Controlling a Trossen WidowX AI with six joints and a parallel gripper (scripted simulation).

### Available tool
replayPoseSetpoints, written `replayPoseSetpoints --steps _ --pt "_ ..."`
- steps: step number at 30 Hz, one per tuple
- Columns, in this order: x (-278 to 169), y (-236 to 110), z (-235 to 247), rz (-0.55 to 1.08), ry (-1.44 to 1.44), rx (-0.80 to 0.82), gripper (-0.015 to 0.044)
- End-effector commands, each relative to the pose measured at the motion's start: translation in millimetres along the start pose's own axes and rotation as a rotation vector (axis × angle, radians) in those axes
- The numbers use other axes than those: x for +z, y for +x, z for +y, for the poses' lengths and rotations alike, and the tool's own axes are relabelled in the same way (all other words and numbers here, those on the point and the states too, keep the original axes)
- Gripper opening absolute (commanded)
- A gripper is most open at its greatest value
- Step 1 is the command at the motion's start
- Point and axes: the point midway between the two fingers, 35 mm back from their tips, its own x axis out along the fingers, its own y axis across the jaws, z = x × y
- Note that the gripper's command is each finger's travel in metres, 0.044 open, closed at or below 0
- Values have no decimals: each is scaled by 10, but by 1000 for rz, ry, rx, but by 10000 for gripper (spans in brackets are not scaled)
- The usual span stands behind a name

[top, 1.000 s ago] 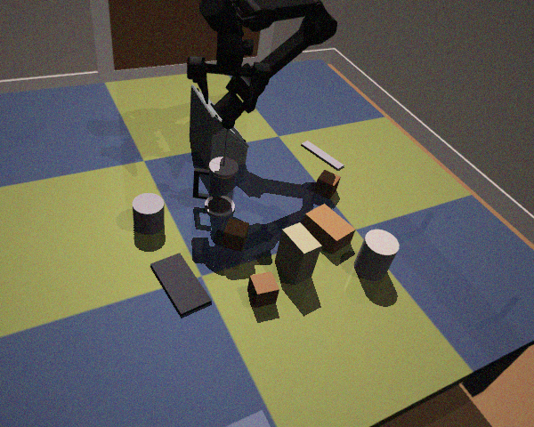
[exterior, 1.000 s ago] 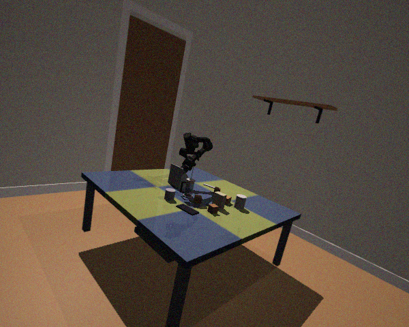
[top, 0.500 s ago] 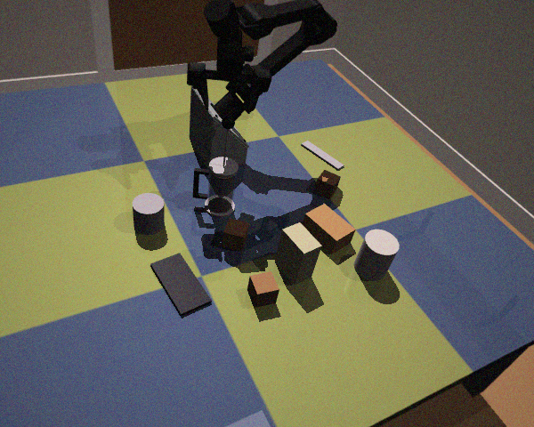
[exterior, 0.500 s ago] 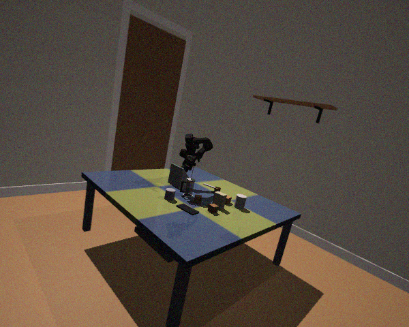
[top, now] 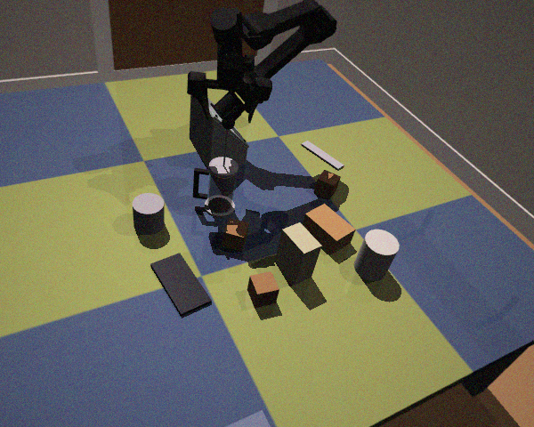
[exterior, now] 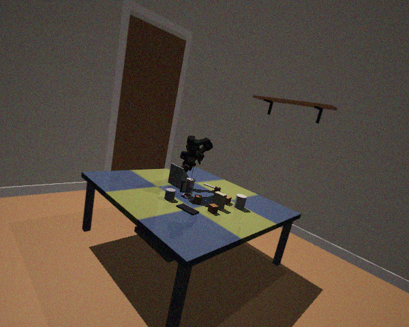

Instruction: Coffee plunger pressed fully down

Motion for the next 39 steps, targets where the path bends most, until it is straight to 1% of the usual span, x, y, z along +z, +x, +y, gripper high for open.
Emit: replayPoseSetpoints --steps 1,12,25,39 --pt "-48 52 -6 9 12 -2 414" --pt "-48 52 -6 9 12 -2 125" --pt "-60 63 -10 9 12 -3 120" --pt "-218 215 -49 12 11 -5 120"
